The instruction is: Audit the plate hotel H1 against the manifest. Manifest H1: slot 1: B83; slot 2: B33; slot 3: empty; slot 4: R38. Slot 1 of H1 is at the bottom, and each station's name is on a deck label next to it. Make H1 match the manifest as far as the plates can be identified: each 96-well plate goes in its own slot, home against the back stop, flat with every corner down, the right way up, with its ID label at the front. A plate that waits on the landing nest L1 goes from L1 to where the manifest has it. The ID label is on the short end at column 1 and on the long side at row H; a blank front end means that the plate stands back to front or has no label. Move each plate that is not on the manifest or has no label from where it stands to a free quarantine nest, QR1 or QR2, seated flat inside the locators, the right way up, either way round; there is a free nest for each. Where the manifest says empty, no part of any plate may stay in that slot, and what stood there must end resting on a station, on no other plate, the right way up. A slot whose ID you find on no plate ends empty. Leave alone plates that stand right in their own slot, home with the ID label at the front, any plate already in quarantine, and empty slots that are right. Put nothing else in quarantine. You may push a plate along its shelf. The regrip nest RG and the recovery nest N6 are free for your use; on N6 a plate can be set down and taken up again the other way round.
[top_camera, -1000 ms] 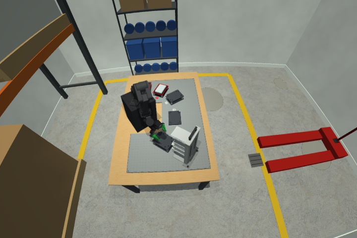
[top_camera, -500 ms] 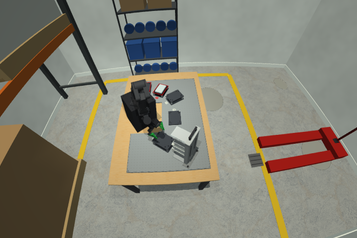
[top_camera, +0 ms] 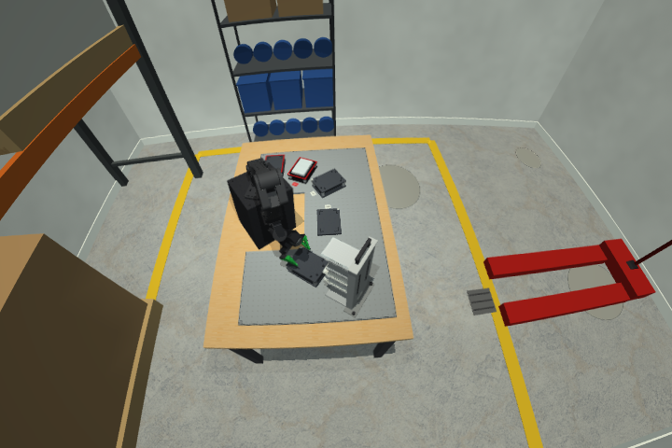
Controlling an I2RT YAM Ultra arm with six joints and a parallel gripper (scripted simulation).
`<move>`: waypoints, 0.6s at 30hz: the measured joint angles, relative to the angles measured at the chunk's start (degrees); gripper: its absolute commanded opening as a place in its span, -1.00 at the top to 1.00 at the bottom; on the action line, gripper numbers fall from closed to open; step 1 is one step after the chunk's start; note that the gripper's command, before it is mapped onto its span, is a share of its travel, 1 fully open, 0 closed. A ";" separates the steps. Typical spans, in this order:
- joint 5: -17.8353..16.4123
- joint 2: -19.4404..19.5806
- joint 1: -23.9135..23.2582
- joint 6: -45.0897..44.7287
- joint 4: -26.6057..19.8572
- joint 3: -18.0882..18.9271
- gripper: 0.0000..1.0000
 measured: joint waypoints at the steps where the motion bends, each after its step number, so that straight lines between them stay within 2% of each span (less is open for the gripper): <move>1: 0.00 0.11 0.00 0.00 0.02 -0.02 -1.00; 7: 0.15 -0.48 0.13 0.22 1.14 0.11 -1.00; 18: 1.18 -1.09 1.97 1.49 -0.55 2.40 -1.00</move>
